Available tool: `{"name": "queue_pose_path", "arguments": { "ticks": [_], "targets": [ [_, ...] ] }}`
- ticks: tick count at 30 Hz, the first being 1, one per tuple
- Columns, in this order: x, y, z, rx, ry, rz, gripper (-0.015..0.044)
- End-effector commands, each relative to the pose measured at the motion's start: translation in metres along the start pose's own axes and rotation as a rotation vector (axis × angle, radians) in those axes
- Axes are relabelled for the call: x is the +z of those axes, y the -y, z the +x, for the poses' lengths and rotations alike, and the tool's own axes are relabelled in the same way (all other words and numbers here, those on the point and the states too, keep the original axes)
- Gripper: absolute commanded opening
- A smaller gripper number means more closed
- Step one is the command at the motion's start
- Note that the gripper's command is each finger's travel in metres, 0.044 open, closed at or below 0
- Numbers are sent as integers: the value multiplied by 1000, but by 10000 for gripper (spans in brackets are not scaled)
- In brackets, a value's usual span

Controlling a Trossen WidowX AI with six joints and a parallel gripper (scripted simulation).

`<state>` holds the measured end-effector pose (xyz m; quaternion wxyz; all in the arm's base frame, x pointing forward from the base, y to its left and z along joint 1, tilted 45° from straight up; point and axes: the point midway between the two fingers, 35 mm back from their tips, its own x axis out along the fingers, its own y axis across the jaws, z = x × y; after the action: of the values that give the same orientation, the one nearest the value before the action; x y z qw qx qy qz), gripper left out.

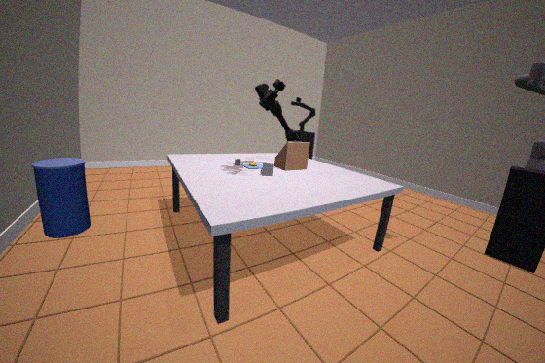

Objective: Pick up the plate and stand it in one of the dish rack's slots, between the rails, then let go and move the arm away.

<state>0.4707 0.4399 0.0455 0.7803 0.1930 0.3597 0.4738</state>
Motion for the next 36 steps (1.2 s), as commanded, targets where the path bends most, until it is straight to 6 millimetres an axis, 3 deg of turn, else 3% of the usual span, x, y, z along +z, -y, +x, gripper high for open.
{"name": "queue_pose_path", "arguments": {
  "ticks": [1,10,20,28,36],
  "targets": [
    [6,21,-20,-124,-4,39,400],
    [8,69,-76,-419,-34,134,400],
    [-4,111,-156,-750,-106,216,400],
    [-22,131,-229,-1006,-194,262,400],
    [-44,136,-310,-1256,-316,292,400]
  ]
}}
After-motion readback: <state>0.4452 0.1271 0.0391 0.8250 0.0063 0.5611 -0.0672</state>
